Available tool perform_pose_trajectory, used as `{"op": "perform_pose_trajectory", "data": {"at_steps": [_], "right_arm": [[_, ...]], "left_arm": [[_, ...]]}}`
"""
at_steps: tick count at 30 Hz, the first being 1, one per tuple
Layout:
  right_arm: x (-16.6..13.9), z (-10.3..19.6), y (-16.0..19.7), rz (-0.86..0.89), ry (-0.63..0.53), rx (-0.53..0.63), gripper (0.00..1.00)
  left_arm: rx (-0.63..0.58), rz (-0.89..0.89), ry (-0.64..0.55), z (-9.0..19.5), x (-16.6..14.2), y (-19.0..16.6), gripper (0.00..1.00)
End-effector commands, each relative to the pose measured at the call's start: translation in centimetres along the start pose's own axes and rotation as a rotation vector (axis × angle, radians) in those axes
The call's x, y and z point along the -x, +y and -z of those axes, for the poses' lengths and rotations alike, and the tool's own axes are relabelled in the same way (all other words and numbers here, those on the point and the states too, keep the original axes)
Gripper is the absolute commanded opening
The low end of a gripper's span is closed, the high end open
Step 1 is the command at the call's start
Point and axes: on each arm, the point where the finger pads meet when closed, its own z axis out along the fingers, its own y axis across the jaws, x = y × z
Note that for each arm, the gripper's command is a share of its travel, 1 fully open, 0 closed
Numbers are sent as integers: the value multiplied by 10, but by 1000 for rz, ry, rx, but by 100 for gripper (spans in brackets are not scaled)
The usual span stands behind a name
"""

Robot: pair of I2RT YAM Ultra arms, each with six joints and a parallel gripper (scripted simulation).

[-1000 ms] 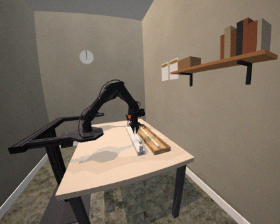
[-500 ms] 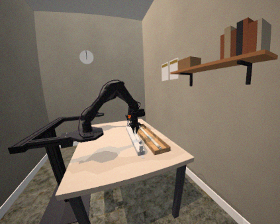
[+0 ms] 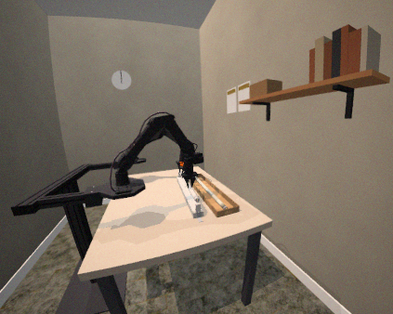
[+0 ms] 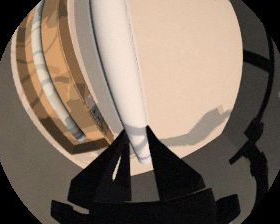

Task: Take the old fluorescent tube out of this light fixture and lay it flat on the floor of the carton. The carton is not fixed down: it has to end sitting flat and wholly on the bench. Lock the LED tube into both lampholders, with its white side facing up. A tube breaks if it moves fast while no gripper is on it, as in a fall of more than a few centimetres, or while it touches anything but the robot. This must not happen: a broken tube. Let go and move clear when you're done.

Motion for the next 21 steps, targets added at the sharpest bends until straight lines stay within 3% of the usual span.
{"op": "perform_pose_trajectory", "data": {"at_steps": [1,7,13,15,18,21], "right_arm": [[10,11,-20,-20,-54,-66,11],[11,6,-16,-13,-52,-56,11],[13,14,-23,-14,-59,-80,11],[10,5,-17,-16,-53,-58,11],[9,6,-15,-17,-53,-59,11],[6,-6,-6,-18,-44,-27,11]], "left_arm": [[37,-24,-56,22,14,7,11],[16,-20,-45,3,11,7,11],[25,-17,-50,13,10,8,11],[16,-28,-43,1,14,6,11],[33,-28,-51,10,15,8,11],[17,-27,-43,0,14,6,11]]}}
